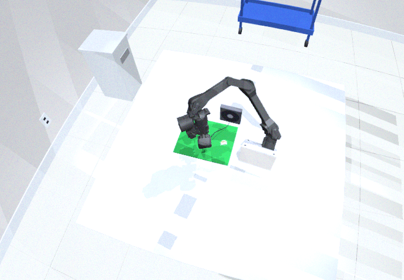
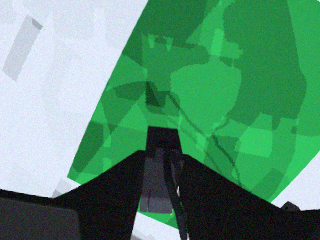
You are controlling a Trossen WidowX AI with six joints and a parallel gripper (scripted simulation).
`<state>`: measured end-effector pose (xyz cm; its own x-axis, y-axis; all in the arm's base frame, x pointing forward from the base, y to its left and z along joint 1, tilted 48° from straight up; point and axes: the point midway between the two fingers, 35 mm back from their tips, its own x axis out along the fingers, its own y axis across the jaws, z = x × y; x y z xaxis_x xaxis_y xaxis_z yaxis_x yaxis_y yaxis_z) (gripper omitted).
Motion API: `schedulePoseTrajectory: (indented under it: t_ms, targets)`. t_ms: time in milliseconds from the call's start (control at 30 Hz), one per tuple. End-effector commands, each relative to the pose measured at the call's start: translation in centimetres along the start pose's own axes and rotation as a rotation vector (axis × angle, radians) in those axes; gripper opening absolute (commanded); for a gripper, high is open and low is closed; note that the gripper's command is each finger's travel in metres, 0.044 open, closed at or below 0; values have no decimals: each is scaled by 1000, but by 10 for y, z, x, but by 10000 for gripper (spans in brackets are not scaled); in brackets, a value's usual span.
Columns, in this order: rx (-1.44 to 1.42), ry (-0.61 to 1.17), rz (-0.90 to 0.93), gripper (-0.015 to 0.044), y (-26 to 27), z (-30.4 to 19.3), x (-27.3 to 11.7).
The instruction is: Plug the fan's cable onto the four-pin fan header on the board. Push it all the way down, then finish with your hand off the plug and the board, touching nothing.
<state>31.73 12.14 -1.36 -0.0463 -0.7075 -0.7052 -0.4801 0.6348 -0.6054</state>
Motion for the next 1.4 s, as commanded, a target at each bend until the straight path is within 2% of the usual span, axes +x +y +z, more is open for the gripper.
schedulePoseTrajectory:
  t_ms: [0, 1200, 1367]
  targets:
    - [-89, -9, -7, 0, -11, 8, -1]
    - [-934, -23, -115, 0, -116, 53, -9]
    - [-968, -20, -120, 0, -120, 54, -9]
